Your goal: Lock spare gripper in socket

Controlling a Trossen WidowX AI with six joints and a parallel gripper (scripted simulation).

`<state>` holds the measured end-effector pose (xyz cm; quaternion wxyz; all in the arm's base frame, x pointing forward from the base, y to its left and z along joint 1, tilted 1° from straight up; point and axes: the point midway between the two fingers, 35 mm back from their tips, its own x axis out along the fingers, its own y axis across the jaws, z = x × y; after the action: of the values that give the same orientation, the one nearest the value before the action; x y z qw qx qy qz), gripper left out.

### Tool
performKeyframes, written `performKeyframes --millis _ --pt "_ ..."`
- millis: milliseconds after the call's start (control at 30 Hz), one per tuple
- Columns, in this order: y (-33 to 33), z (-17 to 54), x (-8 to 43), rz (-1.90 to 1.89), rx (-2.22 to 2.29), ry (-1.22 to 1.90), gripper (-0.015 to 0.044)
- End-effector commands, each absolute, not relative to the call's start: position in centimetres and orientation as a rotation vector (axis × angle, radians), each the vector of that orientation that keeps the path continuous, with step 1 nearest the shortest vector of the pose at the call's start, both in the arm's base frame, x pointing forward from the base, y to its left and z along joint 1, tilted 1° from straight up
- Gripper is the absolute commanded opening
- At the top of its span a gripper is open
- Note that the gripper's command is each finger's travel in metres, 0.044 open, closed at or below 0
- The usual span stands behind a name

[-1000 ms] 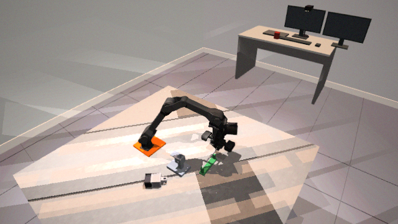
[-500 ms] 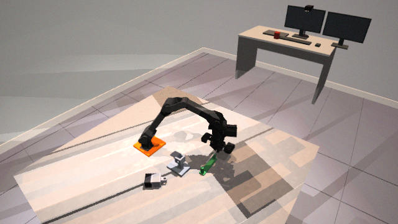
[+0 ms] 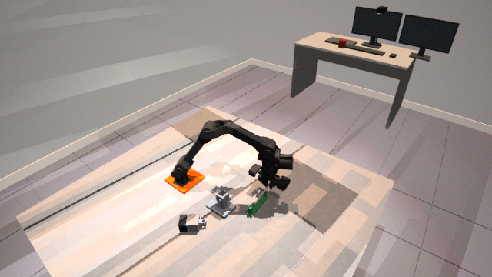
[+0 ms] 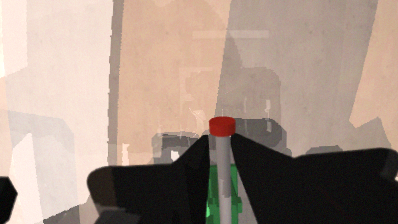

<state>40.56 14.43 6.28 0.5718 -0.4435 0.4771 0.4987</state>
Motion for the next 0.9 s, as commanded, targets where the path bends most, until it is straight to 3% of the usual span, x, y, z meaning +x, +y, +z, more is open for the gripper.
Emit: performKeyframes --millis 0,867 --pt "14.4 6.3 40.6 1.169 -1.041 1.119 0.0184" --pt "14.3 11.0 40.1 1.177 -1.037 1.133 0.02"
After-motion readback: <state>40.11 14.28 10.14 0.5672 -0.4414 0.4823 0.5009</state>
